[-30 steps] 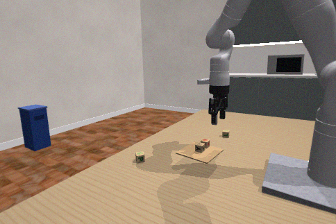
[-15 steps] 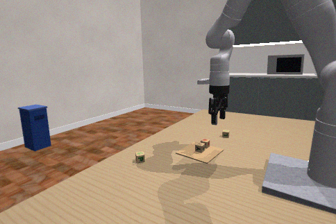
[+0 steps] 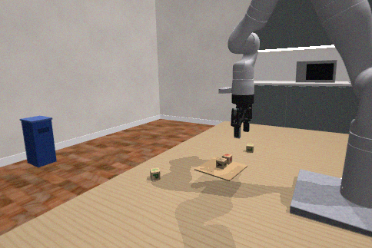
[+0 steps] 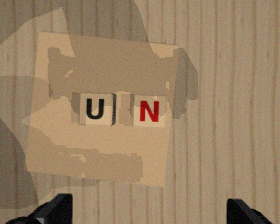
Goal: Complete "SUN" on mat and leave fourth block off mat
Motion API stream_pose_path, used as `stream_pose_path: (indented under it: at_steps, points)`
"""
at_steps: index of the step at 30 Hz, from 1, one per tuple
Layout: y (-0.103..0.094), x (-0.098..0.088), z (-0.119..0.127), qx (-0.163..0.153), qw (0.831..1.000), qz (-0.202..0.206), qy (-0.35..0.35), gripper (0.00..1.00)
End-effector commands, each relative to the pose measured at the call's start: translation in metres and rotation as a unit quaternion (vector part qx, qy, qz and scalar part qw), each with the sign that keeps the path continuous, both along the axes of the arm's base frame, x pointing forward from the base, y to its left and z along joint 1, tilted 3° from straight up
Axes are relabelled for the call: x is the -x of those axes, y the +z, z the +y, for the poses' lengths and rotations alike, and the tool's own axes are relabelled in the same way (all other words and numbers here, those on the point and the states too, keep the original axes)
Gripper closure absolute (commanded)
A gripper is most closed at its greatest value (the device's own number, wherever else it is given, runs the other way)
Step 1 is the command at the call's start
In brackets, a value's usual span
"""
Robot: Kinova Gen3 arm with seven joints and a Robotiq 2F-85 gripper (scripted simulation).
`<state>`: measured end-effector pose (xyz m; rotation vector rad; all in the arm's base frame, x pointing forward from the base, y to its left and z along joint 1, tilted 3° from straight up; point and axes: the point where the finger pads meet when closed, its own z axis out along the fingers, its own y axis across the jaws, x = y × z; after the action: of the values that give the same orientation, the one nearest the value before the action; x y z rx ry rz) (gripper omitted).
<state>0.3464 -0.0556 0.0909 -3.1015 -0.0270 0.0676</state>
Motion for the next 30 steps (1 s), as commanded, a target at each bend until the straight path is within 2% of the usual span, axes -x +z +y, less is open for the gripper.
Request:
stream_pose_path:
  at_steps: [1, 4, 9, 11, 14, 17, 20, 30]
  points:
    - [0.000, -0.001, -0.006, 0.000, 1.000, -0.001, -0.001, 0.00]
    - [-0.001, -0.001, -0.028, 0.001, 1.000, -0.001, -0.001, 0.00]
    - [-0.004, 0.007, -0.091, 0.001, 1.000, -0.001, -0.001, 0.00]
    - [-0.004, 0.007, -0.091, 0.001, 1.000, -0.001, -0.001, 0.00]
    - [-0.006, 0.017, -0.130, 0.001, 1.000, -0.001, -0.001, 0.00]
    - [-0.008, 0.027, -0.156, 0.000, 1.000, -0.001, -0.001, 0.00]
    - [-0.009, 0.032, -0.167, 0.000, 1.000, -0.001, -0.001, 0.00]
    - [-0.009, 0.032, -0.168, 0.000, 1.000, -0.001, -0.001, 0.00]
